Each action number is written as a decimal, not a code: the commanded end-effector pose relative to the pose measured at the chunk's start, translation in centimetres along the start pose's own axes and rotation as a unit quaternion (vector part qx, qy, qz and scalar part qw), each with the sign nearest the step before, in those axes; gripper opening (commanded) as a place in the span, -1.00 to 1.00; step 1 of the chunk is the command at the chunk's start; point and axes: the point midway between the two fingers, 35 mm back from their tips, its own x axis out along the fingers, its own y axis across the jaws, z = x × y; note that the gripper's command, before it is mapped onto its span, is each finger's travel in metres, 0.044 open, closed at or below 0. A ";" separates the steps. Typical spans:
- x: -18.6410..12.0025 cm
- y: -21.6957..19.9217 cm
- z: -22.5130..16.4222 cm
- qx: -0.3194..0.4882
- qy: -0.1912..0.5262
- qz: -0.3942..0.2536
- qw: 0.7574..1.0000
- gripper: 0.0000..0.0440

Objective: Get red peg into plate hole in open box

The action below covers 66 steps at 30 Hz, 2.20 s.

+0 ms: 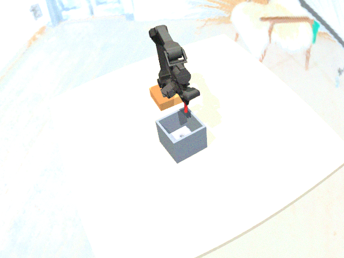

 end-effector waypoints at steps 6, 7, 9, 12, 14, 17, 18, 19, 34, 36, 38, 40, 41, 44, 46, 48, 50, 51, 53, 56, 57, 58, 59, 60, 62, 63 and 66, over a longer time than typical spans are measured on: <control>1.0 0.4 2.1 0.010 0.003 -0.020 1.000 -1.00; 1.2 0.5 2.3 0.011 0.004 -0.022 1.000 -1.00; 1.5 0.6 2.7 0.012 0.005 -0.025 1.000 -1.00; 2.1 0.7 3.4 0.014 0.007 -0.030 0.999 -1.00; 2.6 0.7 3.8 0.016 0.008 -0.035 0.999 -1.00; 3.5 0.7 4.3 0.017 0.011 -0.042 0.999 -1.00; 3.7 0.7 4.5 0.018 0.013 -0.044 0.999 -1.00; 4.0 0.7 4.6 0.018 0.014 -0.046 0.999 -1.00; 8.3 1.3 5.5 0.008 0.043 -0.054 0.998 -1.00; 8.8 1.4 5.6 0.005 0.046 -0.055 0.997 -1.00; 9.4 1.4 5.6 0.000 0.049 -0.056 0.997 -1.00; 10.0 1.4 5.6 -0.004 0.052 -0.057 0.997 -1.00; 10.3 1.5 5.6 -0.007 0.053 -0.058 0.997 -1.00; 11.2 1.5 5.7 -0.013 0.055 -0.060 0.997 -1.00; 11.7 1.3 5.7 -0.017 0.056 -0.064 0.996 -0.97; 12.2 1.2 5.7 -0.021 0.056 -0.067 0.996 -0.99; 12.5 1.3 5.8 -0.025 0.055 -0.068 0.996 -0.99; 12.6 1.3 5.8 -0.027 0.055 -0.068 0.996 -0.96; 12.8 1.3 5.7 -0.029 0.059 -0.073 0.995 -0.75; 13.2 1.0 5.5 -0.032 0.065 -0.082 0.994 -0.48; 13.2 1.0 5.5 -0.032 0.067 -0.085 0.994 -0.41; 13.2 1.0 5.4 -0.032 0.069 -0.087 0.993 -0.38; 13.1 1.0 5.5 -0.031 0.071 -0.088 0.993 -0.37; 13.0 1.1 5.5 -0.028 0.075 -0.087 0.993 -0.36; 12.7 1.3 5.6 -0.025 0.083 -0.083 0.993 -0.32; 12.5 1.4 5.7 -0.023 0.086 -0.082 0.993 -0.27; 11.9 1.9 5.9 -0.016 0.097 -0.074 0.992 -0.20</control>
